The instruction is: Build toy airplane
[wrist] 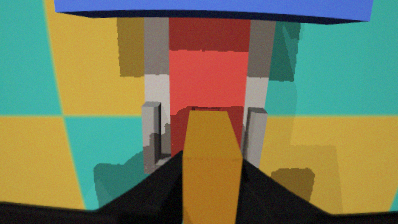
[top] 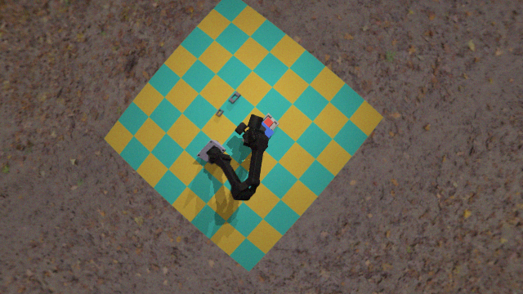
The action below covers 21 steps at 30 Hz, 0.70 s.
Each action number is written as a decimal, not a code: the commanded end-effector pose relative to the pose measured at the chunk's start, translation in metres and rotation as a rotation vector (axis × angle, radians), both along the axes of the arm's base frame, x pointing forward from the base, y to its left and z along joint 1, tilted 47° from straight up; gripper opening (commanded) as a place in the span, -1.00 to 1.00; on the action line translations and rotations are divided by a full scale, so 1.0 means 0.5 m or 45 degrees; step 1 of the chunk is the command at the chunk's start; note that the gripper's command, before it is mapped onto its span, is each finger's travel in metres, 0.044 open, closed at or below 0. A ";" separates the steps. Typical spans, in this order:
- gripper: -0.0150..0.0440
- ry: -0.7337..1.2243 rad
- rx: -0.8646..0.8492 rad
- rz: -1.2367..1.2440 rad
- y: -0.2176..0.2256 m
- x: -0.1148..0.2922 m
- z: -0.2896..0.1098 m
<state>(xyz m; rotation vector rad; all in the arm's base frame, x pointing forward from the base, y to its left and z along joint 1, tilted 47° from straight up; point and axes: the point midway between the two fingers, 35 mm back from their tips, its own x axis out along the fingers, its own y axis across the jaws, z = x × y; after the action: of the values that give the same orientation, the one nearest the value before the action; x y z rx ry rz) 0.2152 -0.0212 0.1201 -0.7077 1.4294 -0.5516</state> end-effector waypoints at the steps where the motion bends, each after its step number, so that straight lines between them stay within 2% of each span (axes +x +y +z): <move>1: -0.27 -0.003 -0.006 0.006 -0.010 0.001 -0.008; 10: -0.27 -0.003 -0.009 0.005 -0.025 0.002 -0.021; 15: -0.39 0.000 -0.003 -0.002 -0.022 0.000 -0.019; 17: -0.49 0.000 -0.003 -0.002 -0.022 0.000 -0.019; 20: -0.49 0.000 -0.003 -0.002 -0.022 0.000 -0.019; 21: -0.40 0.000 -0.003 -0.002 -0.022 0.000 -0.019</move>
<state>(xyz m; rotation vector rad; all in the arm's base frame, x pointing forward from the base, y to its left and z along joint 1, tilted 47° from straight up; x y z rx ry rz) 0.2154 -0.0325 0.1102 -0.7101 1.4303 -0.5531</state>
